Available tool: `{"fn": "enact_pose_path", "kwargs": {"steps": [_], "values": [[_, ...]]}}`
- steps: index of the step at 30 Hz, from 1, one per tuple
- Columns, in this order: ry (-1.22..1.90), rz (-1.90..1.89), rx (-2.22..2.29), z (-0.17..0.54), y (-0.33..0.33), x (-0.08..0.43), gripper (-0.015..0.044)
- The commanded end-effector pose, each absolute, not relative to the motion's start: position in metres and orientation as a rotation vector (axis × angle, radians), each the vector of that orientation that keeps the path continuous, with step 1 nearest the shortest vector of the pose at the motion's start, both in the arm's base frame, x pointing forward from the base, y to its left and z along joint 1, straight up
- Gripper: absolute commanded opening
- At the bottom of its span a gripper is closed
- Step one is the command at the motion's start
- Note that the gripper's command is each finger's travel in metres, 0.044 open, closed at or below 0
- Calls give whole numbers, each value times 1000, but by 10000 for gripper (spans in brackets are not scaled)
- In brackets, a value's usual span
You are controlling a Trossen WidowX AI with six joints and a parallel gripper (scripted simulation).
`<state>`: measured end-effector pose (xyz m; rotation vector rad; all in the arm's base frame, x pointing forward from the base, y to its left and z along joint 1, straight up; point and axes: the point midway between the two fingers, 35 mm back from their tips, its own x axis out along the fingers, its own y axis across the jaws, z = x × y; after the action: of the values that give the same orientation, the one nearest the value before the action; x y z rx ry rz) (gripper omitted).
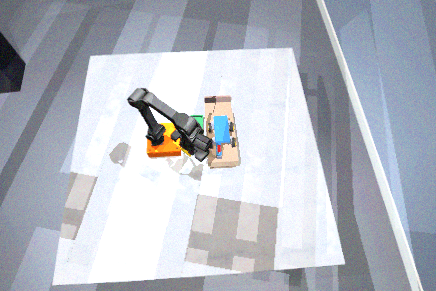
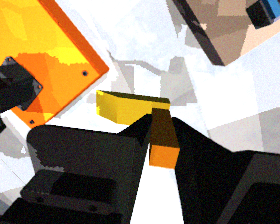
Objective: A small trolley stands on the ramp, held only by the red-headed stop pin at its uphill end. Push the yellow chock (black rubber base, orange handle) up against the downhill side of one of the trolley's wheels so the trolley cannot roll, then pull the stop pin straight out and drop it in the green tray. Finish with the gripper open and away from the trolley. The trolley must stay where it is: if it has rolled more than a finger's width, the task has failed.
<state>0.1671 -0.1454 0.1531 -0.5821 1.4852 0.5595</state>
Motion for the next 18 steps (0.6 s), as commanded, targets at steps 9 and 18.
{"fn": "enact_pose_path", "kwargs": {"steps": [9,18], "values": [[1377,860,-886,154,-146,168,0],[1260,1095,-1121,154,-146,168,0]]}}
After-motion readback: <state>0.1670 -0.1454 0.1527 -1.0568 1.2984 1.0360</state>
